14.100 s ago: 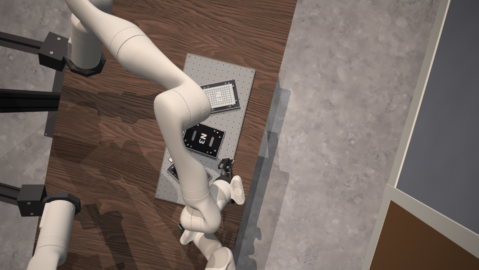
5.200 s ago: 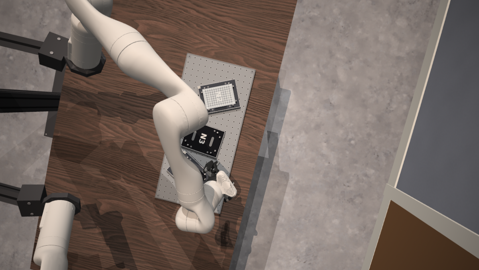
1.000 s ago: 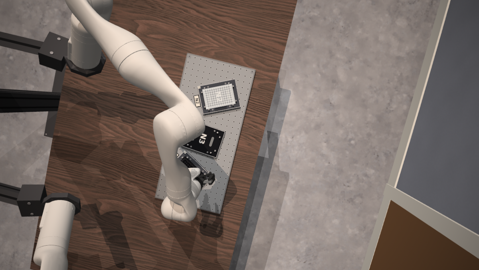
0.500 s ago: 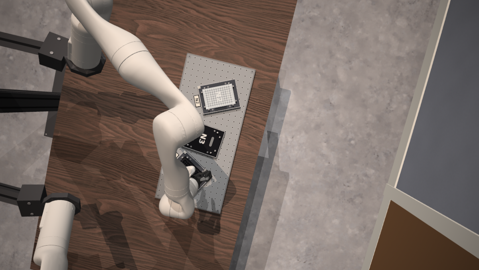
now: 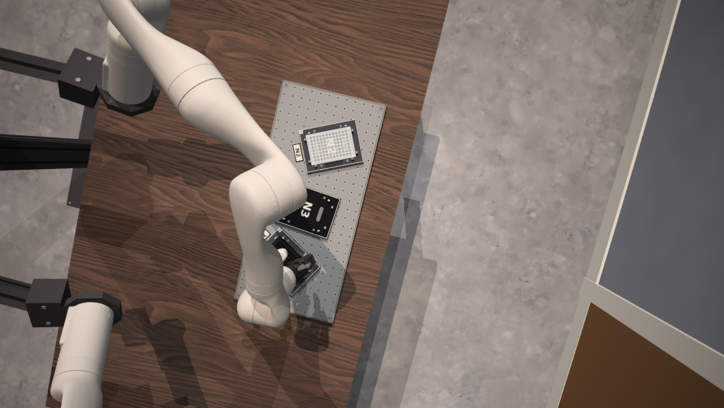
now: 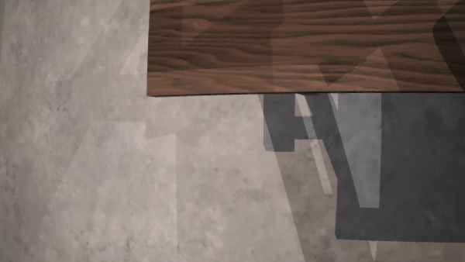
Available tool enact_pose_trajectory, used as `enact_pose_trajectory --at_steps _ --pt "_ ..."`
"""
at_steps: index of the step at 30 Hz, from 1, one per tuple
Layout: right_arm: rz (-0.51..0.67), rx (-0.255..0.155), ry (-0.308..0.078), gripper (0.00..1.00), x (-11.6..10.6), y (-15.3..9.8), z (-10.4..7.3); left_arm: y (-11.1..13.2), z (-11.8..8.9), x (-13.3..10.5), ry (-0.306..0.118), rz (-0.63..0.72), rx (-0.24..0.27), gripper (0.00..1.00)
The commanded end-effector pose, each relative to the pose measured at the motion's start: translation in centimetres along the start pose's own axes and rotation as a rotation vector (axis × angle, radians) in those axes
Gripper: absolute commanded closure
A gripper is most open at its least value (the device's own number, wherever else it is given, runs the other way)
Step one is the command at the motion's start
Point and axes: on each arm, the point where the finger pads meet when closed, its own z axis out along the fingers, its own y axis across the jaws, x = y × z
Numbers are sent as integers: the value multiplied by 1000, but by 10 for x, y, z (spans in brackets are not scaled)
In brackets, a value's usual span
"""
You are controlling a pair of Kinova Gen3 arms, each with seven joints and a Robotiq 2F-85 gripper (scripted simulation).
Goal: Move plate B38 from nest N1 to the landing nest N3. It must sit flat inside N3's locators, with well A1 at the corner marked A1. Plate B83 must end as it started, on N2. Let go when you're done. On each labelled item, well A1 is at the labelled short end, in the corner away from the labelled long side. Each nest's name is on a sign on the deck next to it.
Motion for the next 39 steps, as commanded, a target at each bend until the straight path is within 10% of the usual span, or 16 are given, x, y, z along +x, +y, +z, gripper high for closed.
enact_pose_trajectory --at_steps 1,22,39 --pt "1 3 -2 2 0 -2 -2 -4 2 -1 -11 -16 -1 2" --pt "1 3 -2 2 0 -2 -2 -34 27 3 -66 -401 39 2" --pt "1 3 -2 2 0 -2 -2 -43 34 4 -61 -403 42 2"
